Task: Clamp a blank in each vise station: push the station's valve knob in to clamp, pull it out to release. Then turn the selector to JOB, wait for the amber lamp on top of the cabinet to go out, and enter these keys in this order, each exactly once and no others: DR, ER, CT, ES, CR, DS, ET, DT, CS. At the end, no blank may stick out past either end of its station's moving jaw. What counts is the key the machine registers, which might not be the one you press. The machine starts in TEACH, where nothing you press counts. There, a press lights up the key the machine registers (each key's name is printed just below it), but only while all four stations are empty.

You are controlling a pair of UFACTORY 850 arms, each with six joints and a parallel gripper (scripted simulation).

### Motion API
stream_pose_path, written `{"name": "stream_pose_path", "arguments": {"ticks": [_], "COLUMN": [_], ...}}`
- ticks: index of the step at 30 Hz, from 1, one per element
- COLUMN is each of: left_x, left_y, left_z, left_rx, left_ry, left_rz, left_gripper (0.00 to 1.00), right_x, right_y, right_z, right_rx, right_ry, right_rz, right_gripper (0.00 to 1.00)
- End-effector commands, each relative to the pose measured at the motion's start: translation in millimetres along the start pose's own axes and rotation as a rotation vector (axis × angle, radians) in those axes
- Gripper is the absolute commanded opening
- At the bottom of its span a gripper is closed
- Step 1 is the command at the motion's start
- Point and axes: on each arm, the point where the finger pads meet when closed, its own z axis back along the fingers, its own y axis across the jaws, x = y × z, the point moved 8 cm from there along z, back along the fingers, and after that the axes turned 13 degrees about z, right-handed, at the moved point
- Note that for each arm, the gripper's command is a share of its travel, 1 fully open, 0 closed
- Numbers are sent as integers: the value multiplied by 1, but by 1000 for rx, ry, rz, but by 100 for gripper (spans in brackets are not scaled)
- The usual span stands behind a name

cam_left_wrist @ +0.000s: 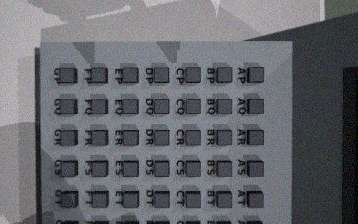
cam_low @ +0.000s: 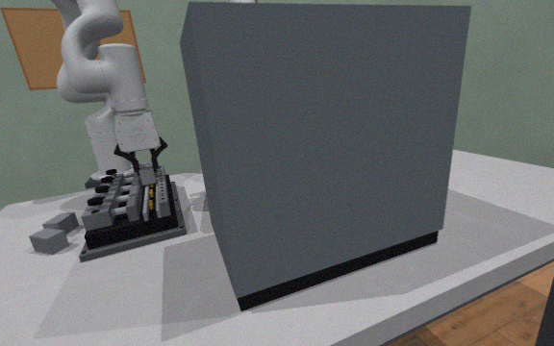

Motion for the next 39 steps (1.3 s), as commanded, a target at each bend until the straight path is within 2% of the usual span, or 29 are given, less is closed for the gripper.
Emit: {"name": "stream_pose_path", "arguments": {"ticks": [1,25,26,37,38,39], "left_x": [0,0,0,0,0,0], "left_y": [1,1,1,1,1,1], "left_z": [1,1,1,1,1,1], "left_rx": [2,2,2,2,2,2], "left_ry": [-1,-1,-1,-1,-1,-1], "left_rz": [1,1,1,1,1,1], "left_gripper": [100,100,100,100,100,100], "right_x": [1,1,1,1,1,1], "right_y": [0,0,0,0,0,0], "right_z": [0,-5,-5,-5,0,22], "right_rx": [0,0,0,0,0,0], "right_ry": [-2,-2,-2,-2,-2,-2], "right_rz": [0,0,0,0,0,0], "right_gripper": [0,0,69,69,69,69]}}
